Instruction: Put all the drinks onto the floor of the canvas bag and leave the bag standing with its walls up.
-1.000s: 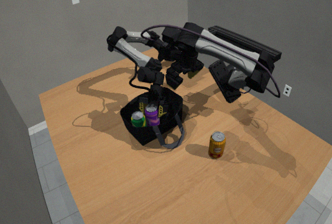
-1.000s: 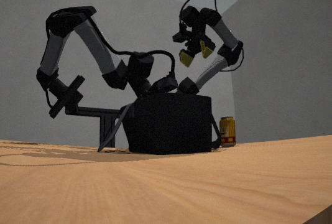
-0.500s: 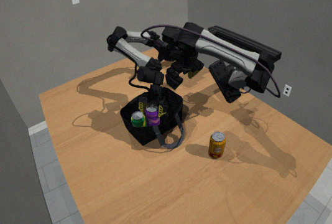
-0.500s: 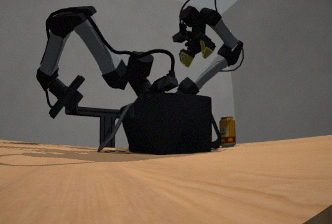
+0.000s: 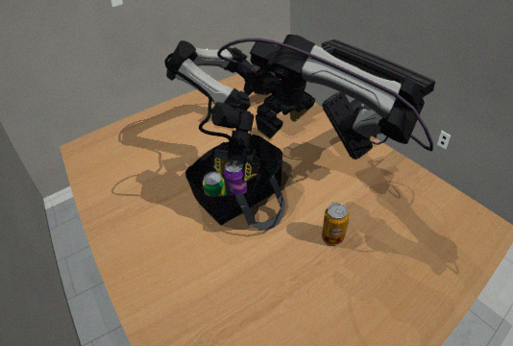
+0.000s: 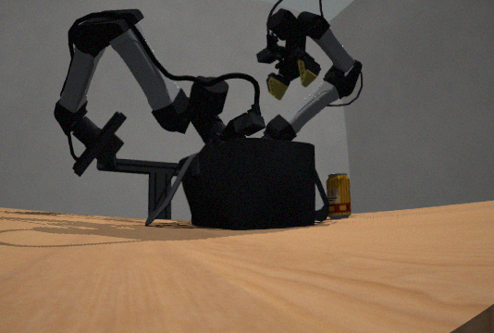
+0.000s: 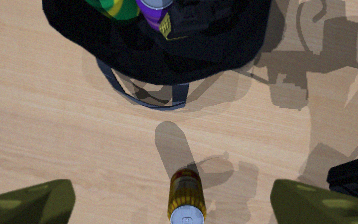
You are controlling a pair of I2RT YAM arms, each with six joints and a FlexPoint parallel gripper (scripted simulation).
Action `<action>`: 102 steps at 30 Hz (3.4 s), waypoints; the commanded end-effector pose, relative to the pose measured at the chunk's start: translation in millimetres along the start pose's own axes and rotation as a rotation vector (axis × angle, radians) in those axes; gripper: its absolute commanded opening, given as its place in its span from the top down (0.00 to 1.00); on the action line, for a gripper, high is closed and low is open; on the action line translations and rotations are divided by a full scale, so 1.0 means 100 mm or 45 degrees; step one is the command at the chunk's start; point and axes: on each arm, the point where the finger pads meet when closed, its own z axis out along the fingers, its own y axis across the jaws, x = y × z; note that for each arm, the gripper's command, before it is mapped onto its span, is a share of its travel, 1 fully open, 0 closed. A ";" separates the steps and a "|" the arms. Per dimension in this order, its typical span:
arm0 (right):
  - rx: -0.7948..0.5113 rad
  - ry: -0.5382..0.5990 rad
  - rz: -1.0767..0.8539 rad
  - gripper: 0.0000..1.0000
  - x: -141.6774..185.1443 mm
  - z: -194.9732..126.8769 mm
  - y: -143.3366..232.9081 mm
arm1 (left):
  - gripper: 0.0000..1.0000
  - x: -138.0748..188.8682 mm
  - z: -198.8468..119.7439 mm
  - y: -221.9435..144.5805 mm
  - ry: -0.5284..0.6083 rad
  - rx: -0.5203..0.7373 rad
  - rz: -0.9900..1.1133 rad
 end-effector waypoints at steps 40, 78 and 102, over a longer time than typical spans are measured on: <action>0.013 -0.014 0.028 0.14 -0.86 -1.00 -0.02 | 0.00 -0.04 -0.09 0.03 -0.039 -0.003 -0.011; -0.102 0.115 0.219 0.14 -1.06 -0.93 -0.65 | 0.00 -0.04 -0.09 0.03 -0.039 -0.003 -0.011; -0.234 0.380 0.722 0.14 -0.33 -0.56 -2.77 | 0.00 -0.04 -0.09 0.03 -0.039 -0.003 -0.011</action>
